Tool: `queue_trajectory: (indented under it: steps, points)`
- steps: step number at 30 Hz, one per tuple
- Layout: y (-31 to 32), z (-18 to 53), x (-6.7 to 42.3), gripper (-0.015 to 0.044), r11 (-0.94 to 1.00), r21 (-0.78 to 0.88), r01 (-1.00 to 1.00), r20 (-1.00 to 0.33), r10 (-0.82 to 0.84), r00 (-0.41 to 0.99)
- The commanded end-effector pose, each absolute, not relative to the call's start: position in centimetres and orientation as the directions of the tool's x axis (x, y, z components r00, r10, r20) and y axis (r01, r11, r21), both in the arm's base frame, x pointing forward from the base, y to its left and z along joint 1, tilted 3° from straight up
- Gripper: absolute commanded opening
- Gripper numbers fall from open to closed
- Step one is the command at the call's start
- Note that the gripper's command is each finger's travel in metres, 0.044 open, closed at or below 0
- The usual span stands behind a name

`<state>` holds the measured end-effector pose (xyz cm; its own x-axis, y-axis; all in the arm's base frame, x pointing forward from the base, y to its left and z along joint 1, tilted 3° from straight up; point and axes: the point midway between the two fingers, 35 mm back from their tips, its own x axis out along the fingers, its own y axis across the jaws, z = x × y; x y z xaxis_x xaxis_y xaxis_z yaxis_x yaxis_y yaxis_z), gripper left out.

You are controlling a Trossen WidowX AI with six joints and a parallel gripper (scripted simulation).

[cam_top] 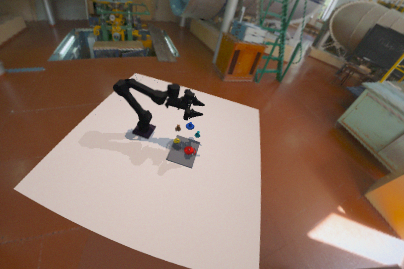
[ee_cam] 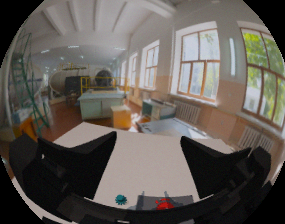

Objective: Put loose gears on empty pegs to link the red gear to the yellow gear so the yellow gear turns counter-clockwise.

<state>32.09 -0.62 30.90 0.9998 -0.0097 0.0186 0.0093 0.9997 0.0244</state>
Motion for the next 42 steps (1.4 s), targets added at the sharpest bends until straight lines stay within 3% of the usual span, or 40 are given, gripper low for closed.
queue_trajectory:
  steps: [1, 4, 8, 12, 16, 19, 21, 42]
  points:
    - [-0.5, 30.7, 32.3, 0.0426, 1.0, 0.031, 0.006, 0.005, -0.006, 1.0]
    - [1.4, 27.9, 34.3, 0.044, 0.992, 0.121, -0.028, -0.188, 0.051, 0.981]
    - [5.1, 22.9, 36.0, 0.044, 0.97, 0.242, -0.007, -0.499, 0.13, 0.857]
    - [8.5, 17.5, 35.0, 0.044, 0.957, 0.272, 0.1, -0.776, 0.157, 0.61]
    - [11.3, 13.3, 32.2, 0.044, 0.958, 0.179, 0.226, -0.951, 0.109, 0.289]
    - [12.5, 11.8, 30.6, 0.044, 0.957, 0.084, 0.278, -0.992, 0.054, 0.114]
    - [12.7, 11.6, 30.3, 0.044, 0.956, 0.06, 0.287, -0.996, 0.039, 0.077]
    - [13.0, 9.6, 30.9, 0.044, 0.956, 0.06, 0.287, -0.996, 0.04, 0.077]
